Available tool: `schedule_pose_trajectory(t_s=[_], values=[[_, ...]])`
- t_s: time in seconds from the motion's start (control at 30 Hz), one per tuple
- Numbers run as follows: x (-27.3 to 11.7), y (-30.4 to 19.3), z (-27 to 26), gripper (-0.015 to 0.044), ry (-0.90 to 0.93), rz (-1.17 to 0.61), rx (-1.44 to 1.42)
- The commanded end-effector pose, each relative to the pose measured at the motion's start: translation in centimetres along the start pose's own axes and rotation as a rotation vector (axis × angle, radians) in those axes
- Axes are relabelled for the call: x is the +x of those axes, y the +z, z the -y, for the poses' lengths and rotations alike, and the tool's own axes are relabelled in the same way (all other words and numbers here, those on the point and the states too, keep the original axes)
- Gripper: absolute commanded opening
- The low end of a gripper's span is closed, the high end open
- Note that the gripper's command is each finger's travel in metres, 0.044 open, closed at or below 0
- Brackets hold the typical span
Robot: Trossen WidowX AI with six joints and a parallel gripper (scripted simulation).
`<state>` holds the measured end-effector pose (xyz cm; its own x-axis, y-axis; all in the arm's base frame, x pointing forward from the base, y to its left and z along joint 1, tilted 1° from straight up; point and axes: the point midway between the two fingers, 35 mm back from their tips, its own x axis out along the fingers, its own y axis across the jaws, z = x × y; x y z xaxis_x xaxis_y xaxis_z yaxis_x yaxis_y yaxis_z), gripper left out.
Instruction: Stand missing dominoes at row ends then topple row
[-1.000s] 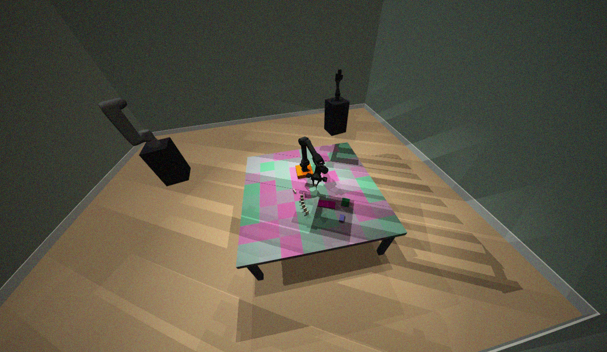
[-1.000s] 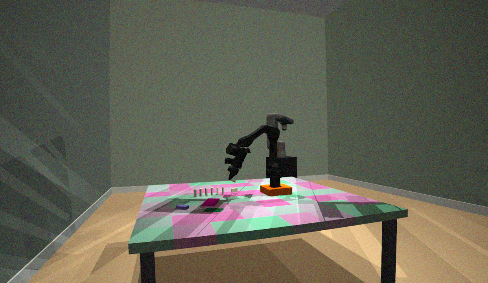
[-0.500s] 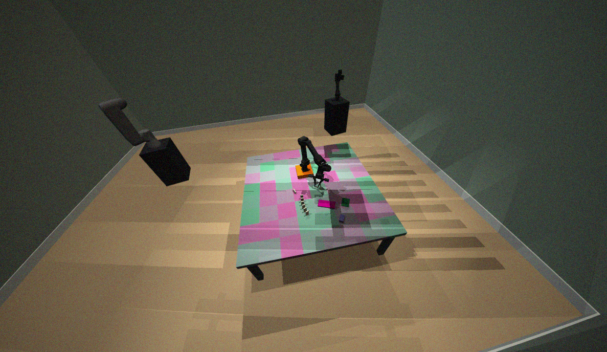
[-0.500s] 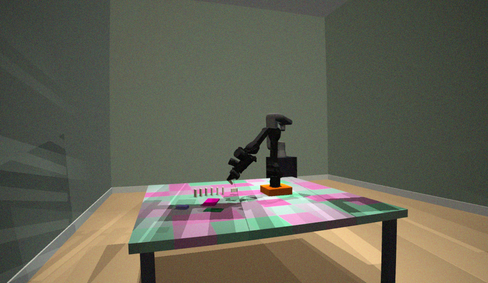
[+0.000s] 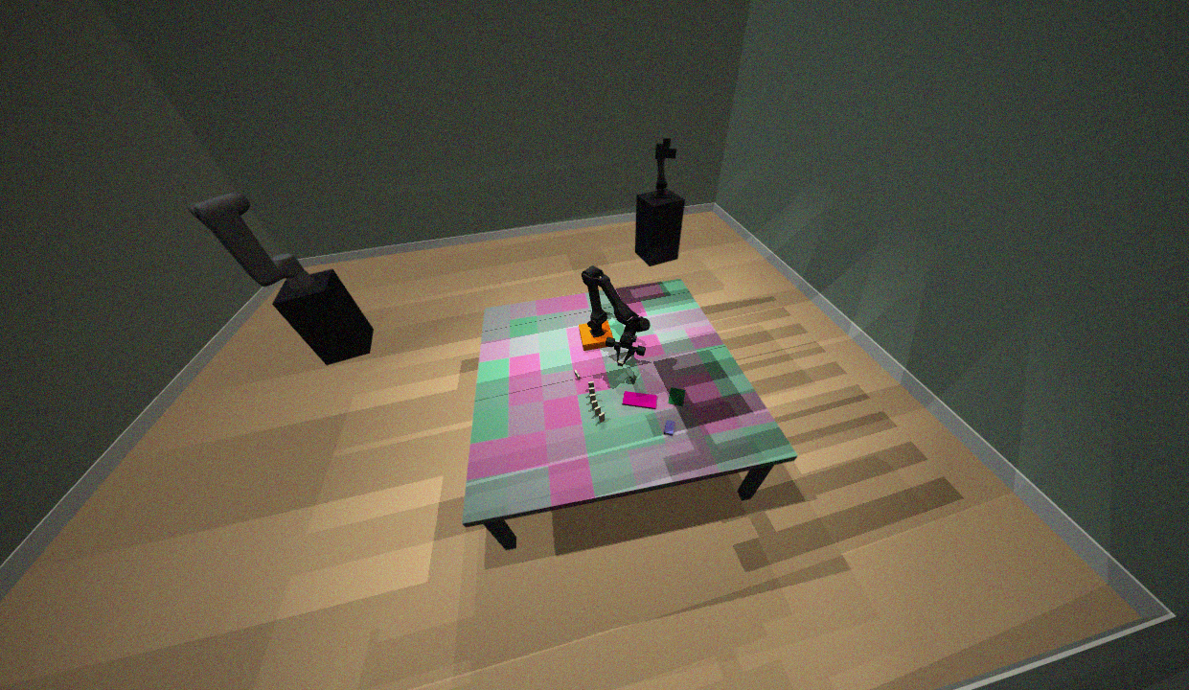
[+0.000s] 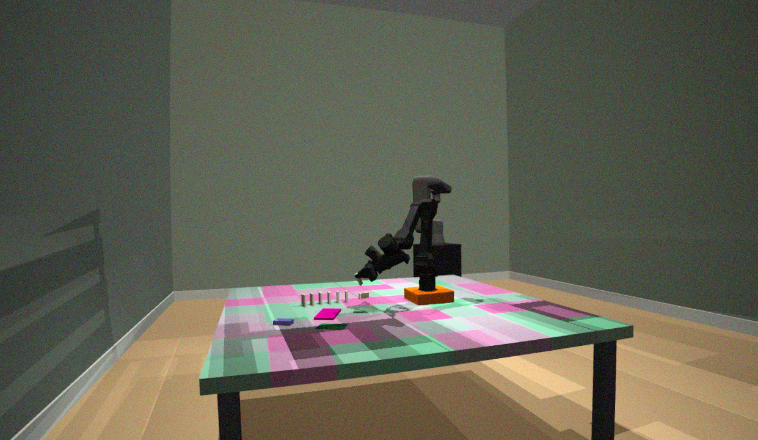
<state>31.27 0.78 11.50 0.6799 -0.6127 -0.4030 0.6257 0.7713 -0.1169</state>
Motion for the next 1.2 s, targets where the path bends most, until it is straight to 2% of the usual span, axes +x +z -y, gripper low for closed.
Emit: schedule_pose_trajectory(t_s=[0.0, 0.57, 1.17], values=[[-0.9, -0.1, 0.4, 0.0107, -0.01, 0.079, 0.023], [-4.4, -1.3, 3.8, 0.0107, -0.073, 0.332, 0.167], [-4.6, -1.4, 4.0, 0.0107, -0.076, 0.34, 0.174]])
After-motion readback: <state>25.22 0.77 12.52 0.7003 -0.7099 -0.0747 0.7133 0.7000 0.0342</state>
